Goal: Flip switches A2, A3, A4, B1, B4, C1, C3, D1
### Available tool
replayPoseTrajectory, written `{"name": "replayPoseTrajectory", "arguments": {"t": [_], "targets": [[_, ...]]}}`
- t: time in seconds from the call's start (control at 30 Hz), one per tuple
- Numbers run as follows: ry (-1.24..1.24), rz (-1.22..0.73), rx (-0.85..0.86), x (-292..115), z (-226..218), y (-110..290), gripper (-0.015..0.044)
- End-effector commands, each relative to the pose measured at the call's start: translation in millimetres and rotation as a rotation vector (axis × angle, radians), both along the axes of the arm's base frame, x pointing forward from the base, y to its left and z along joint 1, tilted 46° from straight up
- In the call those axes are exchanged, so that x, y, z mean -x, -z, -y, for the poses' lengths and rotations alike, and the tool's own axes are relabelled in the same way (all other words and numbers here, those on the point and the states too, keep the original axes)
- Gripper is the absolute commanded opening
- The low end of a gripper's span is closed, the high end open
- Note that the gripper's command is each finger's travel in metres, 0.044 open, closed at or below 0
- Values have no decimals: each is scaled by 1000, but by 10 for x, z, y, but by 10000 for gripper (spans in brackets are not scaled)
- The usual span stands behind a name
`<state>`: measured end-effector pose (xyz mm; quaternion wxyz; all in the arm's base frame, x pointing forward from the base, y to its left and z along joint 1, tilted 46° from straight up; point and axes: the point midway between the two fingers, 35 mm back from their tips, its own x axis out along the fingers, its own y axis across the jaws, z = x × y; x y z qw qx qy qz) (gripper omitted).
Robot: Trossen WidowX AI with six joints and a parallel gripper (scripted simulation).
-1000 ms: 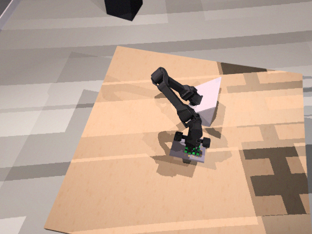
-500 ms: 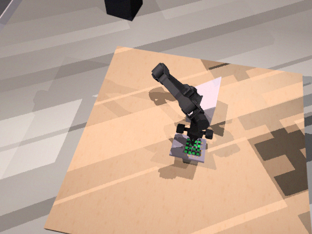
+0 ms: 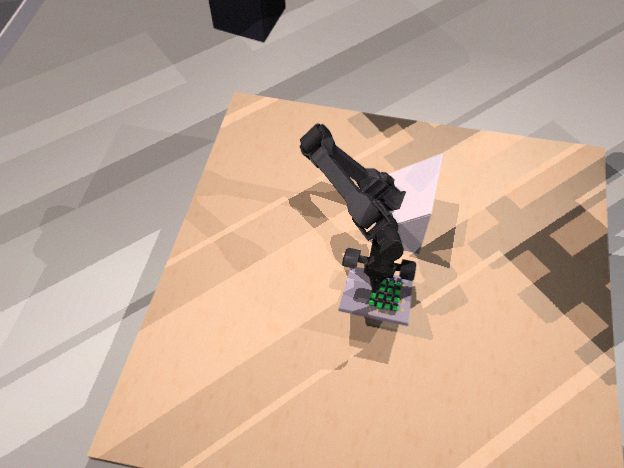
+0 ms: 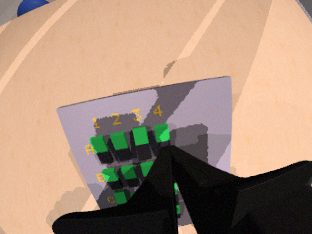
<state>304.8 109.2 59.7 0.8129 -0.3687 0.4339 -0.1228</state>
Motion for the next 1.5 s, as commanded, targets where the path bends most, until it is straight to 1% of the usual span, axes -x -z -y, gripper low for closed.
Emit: {"name": "replayPoseTrajectory", "arguments": {"t": [0.0, 0.67, 1.47], "targets": [[4, -19, 10, -59, 95, 97, 0], [4, -18, 10, -202, 219, 240, 0], [4, -18, 10, -206, 222, 243, 0]]}}
